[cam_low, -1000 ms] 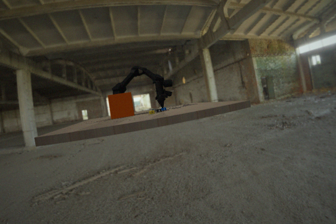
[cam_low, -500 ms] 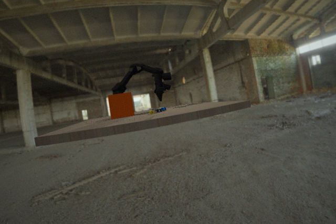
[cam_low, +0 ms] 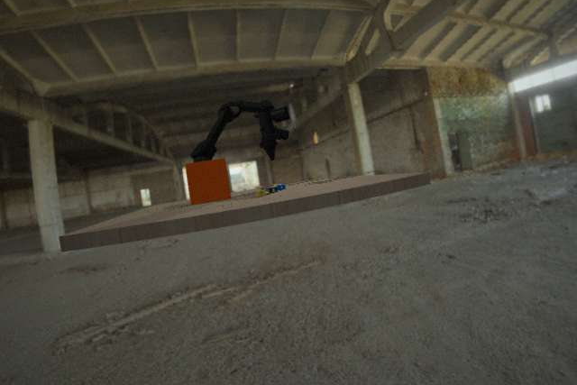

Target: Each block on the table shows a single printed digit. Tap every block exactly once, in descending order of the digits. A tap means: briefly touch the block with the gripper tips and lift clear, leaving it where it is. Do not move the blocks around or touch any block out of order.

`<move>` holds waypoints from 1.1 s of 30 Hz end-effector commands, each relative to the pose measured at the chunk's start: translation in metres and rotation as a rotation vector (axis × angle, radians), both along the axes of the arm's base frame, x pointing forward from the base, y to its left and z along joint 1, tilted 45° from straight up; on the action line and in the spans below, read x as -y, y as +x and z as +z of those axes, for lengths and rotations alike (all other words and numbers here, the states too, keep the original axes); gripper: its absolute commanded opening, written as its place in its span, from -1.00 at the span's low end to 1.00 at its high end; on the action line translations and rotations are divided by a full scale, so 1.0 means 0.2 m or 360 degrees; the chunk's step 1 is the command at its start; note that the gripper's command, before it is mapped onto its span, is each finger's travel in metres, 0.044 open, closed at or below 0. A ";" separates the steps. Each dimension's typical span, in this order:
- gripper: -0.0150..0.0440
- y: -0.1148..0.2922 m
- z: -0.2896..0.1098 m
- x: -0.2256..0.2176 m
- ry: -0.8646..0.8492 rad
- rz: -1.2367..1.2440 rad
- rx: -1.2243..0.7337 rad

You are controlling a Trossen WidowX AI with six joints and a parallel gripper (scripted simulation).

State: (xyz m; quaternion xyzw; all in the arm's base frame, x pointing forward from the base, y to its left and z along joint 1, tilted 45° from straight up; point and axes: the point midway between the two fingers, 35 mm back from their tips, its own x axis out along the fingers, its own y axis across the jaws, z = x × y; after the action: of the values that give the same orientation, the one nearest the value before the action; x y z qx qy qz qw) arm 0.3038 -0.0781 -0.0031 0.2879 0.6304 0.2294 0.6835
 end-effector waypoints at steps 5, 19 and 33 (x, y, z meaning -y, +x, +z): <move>-0.42 -0.40 -0.33 0.25 0.0028 0.0004 -0.0039; -0.42 -0.39 -0.64 -0.02 0.0036 0.0014 -0.0029; -0.42 -0.39 -0.69 -0.07 0.0036 0.0014 -0.0029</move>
State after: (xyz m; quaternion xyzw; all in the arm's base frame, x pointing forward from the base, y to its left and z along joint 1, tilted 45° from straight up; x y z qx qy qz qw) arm 0.2289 -0.0718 -0.1355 0.2897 0.6330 0.2347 0.6785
